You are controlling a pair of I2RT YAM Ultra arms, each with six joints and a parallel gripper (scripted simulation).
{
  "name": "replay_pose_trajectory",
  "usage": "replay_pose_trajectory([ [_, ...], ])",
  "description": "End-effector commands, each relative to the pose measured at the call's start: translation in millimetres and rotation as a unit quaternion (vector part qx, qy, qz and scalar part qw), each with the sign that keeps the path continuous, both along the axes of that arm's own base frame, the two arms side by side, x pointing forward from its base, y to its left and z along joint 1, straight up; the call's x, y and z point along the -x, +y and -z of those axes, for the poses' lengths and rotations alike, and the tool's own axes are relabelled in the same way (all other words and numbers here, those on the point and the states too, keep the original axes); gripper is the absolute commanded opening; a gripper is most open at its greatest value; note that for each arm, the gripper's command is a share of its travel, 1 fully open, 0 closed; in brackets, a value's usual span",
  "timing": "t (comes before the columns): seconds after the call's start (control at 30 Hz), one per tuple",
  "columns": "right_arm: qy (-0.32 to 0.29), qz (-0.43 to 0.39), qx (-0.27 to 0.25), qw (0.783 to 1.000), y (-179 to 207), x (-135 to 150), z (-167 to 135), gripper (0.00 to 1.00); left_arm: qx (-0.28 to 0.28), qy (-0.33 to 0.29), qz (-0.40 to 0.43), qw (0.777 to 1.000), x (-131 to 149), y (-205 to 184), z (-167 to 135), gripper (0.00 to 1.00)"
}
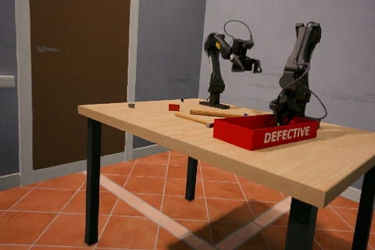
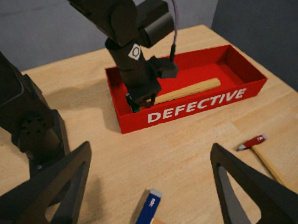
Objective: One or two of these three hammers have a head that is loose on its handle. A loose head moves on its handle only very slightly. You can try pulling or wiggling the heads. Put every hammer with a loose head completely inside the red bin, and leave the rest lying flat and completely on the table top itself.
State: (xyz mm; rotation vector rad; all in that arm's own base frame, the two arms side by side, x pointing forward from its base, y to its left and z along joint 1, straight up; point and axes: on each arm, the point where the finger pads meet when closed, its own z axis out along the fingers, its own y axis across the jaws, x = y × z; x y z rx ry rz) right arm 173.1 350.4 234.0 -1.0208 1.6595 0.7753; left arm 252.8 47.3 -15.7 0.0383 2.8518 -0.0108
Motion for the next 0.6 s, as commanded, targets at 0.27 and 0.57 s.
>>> replay_pose_trajectory([
  [0.27,0.0,0.005,-0.004,1.0,-1,-2,-2,1.0,-0.003,-0.015,-0.003,1.0,-8,2,-1,0.33],
  [0.57,0.0,0.005,-0.004,1.0,-1,-2,-2,1.0,-0.006,-0.035,-0.002,0.999,-17,1,-15,0.54],
])
